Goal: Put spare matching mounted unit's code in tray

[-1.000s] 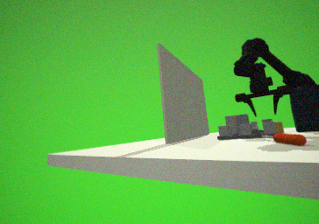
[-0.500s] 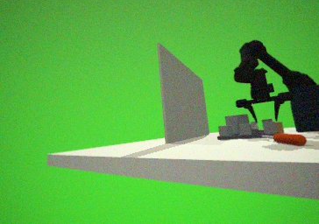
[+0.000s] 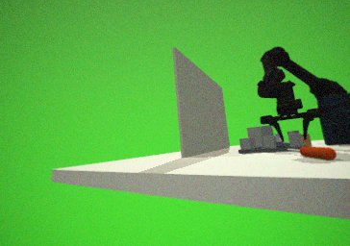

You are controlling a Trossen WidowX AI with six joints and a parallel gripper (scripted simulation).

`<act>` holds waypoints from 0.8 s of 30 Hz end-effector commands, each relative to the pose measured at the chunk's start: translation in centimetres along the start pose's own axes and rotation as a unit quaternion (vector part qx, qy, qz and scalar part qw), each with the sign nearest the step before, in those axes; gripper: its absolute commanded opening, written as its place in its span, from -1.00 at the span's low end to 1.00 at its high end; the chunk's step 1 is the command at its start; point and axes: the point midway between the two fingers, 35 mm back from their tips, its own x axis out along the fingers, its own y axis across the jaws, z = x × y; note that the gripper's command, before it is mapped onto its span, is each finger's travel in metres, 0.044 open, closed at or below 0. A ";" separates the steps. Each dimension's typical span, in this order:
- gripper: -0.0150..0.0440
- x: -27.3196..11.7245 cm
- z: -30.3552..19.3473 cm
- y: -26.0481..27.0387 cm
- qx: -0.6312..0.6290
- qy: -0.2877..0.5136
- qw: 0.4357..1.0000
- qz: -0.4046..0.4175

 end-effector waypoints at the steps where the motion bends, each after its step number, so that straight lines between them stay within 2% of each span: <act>1: 0.53 0.8 -0.3 0.2 -0.004 0.004 1.000 -0.001; 13: 0.53 1.2 -0.4 0.2 -0.004 0.004 1.000 -0.001; 19: -0.01 1.1 -0.3 0.2 -0.001 0.002 1.000 0.001; 24: -0.12 1.1 -0.3 0.2 -0.001 0.002 1.000 0.001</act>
